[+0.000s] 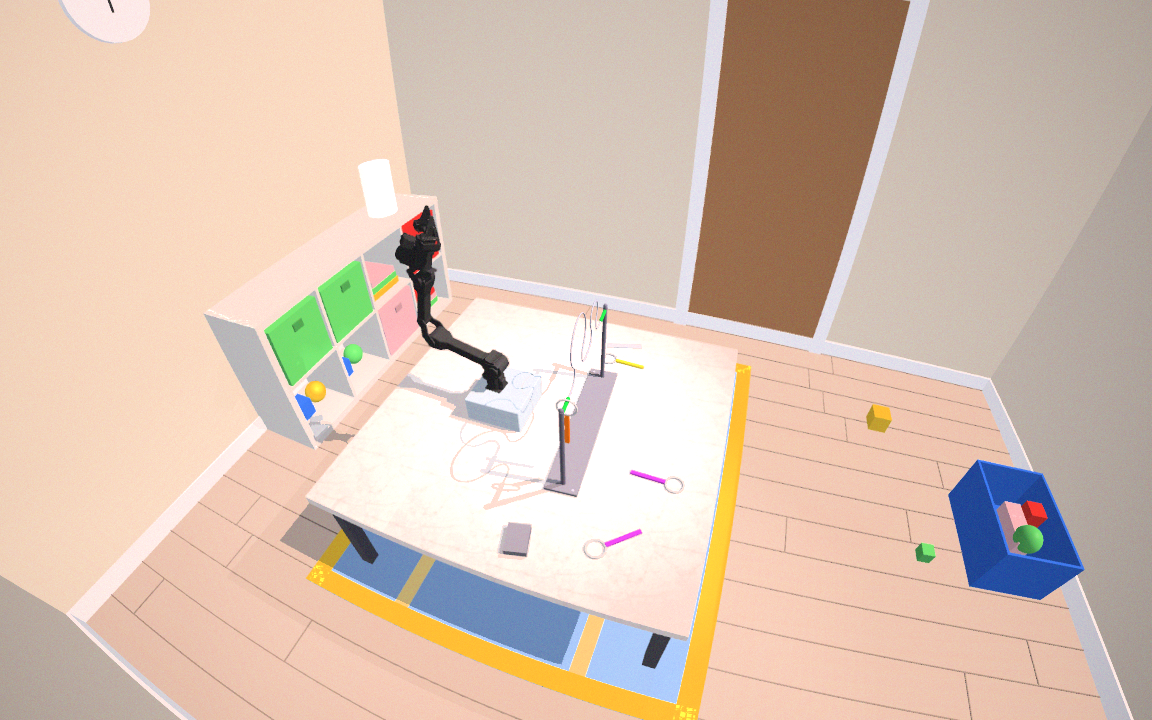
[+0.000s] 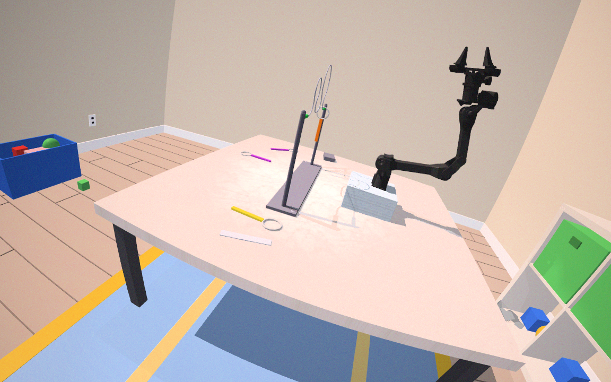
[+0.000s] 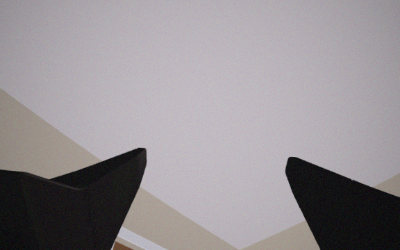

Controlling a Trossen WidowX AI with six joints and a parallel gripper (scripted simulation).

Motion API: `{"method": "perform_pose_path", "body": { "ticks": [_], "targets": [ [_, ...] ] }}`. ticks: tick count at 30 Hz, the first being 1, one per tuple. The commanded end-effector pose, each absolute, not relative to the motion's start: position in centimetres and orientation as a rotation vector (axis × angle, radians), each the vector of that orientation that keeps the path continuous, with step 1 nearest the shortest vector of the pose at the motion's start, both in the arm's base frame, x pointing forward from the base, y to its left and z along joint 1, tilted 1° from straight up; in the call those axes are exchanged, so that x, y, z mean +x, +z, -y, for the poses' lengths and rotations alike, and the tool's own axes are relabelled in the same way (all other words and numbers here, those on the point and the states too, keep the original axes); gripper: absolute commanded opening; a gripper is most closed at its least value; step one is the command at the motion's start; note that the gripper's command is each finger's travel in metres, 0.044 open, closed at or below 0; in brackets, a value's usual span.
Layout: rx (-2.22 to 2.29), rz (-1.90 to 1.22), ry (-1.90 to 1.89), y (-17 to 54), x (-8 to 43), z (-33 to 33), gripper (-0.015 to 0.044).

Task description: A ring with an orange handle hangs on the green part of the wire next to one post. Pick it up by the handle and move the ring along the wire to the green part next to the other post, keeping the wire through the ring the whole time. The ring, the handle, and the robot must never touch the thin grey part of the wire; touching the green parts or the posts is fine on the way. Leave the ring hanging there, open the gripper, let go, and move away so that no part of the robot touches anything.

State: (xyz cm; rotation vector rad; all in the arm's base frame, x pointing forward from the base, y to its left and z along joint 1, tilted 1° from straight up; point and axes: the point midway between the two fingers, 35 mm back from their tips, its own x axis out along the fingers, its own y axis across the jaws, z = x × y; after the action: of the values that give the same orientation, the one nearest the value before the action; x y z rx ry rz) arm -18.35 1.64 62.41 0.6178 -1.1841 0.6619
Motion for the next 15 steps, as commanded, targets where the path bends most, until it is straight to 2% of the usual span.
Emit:
{"method": "perform_pose_path", "body": {
  "ticks": [1,4,9,15],
  "targets": [
    [0.615,1.183,0.660,62.4,-18.2,-1.7,0.0374],
    [0.579,1.160,0.630,63.0,-16.2,-2.3,0.0295],
    [0.452,1.074,0.529,64.2,-8.7,-4.0,0.0164],
    [0.310,0.960,0.413,64.3,0.6,-4.3,0.0160]
  ]
}}
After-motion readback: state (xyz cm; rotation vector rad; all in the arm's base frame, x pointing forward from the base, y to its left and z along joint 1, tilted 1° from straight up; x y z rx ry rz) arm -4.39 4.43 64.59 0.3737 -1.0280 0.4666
